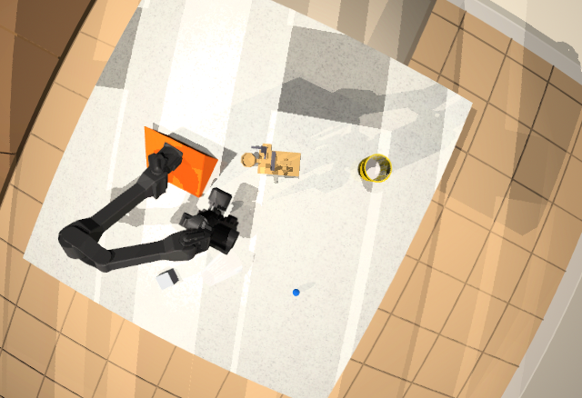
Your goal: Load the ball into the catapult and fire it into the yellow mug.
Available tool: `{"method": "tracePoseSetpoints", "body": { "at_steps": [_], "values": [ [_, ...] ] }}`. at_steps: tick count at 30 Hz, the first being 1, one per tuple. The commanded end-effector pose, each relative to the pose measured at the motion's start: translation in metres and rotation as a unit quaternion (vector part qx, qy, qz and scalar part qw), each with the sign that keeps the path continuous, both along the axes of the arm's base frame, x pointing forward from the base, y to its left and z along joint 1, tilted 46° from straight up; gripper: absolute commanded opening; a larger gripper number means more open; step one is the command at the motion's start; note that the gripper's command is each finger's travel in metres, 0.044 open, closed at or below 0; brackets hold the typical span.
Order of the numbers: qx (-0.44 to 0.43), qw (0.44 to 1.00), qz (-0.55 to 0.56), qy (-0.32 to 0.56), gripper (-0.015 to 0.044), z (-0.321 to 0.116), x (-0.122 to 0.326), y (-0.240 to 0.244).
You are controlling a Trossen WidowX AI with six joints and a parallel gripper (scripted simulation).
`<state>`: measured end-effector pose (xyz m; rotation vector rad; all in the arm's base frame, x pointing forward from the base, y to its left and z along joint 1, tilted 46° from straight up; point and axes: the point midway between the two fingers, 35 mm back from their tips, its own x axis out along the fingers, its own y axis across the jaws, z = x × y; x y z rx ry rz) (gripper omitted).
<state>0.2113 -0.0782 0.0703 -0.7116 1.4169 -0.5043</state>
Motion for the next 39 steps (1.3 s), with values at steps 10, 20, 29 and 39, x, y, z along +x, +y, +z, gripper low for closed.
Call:
{"method": "tracePoseSetpoints", "body": {
  "at_steps": [10,20,29,39],
  "values": [
    [-0.004,1.000,-0.001,-0.006,0.0300,-0.010,-0.009,-0.017],
    [-0.003,1.000,-0.001,-0.006,0.0300,-0.020,-0.007,-0.027],
    [-0.004,1.000,-0.001,-0.006,0.0300,-0.030,-0.005,-0.037],
    [-0.005,1.000,-0.001,-0.006,0.0274,-0.037,-0.005,-0.046]
  ]
}}
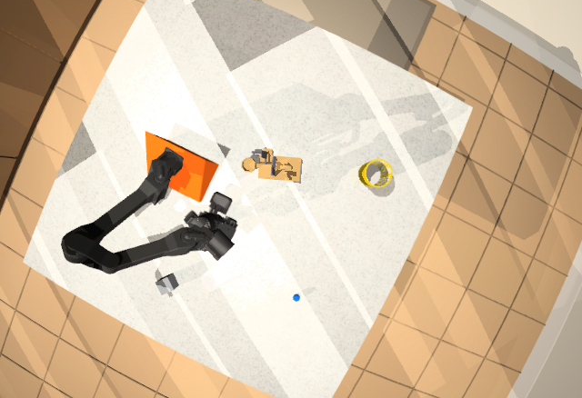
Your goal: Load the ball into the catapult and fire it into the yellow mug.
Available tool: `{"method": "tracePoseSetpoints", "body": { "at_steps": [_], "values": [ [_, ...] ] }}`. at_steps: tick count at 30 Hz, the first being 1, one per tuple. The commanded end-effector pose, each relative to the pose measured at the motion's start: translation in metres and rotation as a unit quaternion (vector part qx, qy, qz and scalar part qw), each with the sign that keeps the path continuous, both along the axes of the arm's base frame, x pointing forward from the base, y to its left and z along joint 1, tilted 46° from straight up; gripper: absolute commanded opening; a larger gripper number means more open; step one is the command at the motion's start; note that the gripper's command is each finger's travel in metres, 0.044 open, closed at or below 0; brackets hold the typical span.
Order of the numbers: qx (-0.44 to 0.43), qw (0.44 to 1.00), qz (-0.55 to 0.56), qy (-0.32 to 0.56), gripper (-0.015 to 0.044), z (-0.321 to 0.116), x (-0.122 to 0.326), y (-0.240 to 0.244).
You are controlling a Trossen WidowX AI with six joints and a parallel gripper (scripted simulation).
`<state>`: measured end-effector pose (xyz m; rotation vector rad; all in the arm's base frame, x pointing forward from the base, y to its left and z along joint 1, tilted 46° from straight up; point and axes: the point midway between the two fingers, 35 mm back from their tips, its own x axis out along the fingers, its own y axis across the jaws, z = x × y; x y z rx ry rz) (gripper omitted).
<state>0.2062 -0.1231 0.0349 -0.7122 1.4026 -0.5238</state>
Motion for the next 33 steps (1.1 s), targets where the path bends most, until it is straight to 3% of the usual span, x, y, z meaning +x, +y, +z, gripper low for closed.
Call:
{"method": "tracePoseSetpoints", "body": {
  "at_steps": [1,4,12,17,33],
  "values": [
    [0.001,1.000,0.002,0.002,0.0247,-0.002,0.000,-0.001],
    [0.001,1.000,0.002,0.002,0.0169,-0.002,0.000,-0.001],
    [0.001,1.000,0.002,0.002,0.0115,-0.002,0.000,-0.001],
    [0.006,1.000,0.003,0.002,0.0000,0.003,0.002,0.008],
    [0.016,1.000,0.002,0.005,0.0000,0.049,0.002,0.064]
  ]
}}
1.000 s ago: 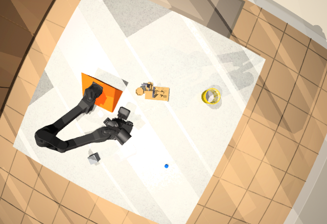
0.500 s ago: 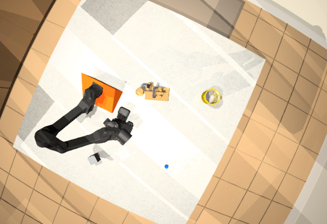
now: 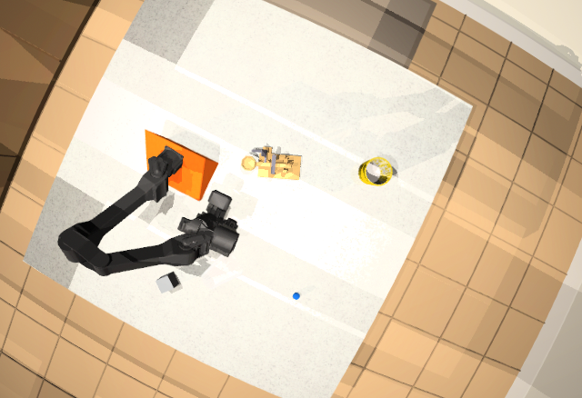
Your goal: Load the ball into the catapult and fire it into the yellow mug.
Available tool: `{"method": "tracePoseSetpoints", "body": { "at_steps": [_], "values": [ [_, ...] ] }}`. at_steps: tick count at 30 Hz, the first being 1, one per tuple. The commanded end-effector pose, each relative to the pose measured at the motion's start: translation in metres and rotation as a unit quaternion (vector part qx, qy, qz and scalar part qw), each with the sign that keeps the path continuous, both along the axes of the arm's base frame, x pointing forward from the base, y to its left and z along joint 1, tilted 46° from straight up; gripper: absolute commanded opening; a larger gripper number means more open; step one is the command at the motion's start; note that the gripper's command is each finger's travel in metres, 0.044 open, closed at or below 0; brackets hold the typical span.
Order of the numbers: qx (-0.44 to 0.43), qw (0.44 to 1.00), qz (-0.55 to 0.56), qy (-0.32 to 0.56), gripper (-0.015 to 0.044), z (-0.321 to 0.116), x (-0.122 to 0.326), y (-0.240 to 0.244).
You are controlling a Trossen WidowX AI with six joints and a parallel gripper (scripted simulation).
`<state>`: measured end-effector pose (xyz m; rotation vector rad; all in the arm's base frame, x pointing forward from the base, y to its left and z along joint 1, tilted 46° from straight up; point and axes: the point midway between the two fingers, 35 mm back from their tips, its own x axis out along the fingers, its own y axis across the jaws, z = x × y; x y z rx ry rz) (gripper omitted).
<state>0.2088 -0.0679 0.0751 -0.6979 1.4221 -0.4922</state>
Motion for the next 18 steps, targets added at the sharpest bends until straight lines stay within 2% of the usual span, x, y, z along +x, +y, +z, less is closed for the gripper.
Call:
{"method": "tracePoseSetpoints", "body": {
  "at_steps": [1,10,18],
  "values": [
    [0.000,1.000,-0.001,-0.004,0.0000,0.013,-0.002,0.012],
    [-0.011,1.000,0.000,-0.006,0.0000,0.044,-0.012,0.035],
    [-0.009,1.000,0.004,0.017,0.0000,0.035,-0.004,0.048]
  ]
}}
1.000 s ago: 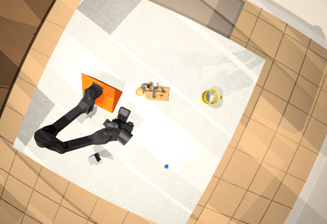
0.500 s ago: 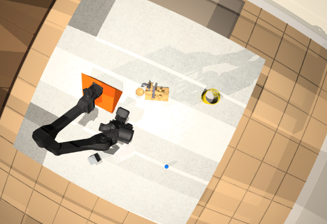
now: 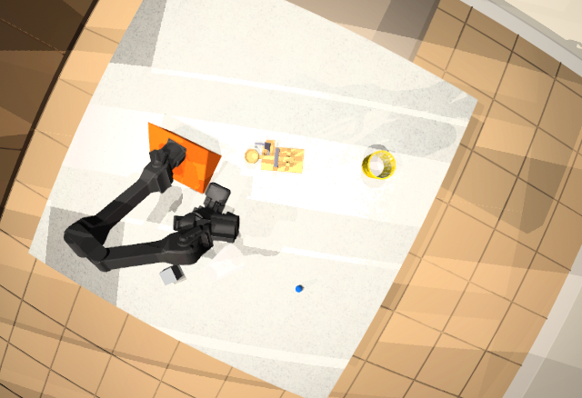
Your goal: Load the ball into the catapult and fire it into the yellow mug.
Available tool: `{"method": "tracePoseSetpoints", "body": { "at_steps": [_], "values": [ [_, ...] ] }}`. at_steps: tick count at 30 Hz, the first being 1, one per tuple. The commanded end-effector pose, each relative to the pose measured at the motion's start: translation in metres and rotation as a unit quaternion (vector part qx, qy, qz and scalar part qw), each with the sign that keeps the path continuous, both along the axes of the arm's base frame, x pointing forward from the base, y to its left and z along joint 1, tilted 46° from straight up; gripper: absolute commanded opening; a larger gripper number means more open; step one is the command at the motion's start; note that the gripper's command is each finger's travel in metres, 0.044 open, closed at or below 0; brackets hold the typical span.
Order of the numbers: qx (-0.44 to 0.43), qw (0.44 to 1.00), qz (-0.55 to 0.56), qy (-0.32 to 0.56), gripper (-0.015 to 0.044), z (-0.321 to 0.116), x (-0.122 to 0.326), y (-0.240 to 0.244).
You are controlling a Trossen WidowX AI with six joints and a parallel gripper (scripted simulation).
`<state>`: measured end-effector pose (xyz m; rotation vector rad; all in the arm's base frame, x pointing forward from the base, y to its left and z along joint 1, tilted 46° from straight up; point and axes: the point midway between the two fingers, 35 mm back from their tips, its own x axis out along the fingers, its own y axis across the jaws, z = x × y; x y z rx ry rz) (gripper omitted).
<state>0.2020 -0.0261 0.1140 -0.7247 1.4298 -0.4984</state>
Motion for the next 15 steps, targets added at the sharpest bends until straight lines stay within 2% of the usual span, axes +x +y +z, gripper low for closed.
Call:
{"method": "tracePoseSetpoints", "body": {
  "at_steps": [1,15],
  "values": [
    [0.002,1.000,0.002,0.013,0.0000,-0.006,0.005,0.008],
    [-0.001,0.997,0.009,0.074,0.0000,-0.040,0.019,0.042]
  ]
}}
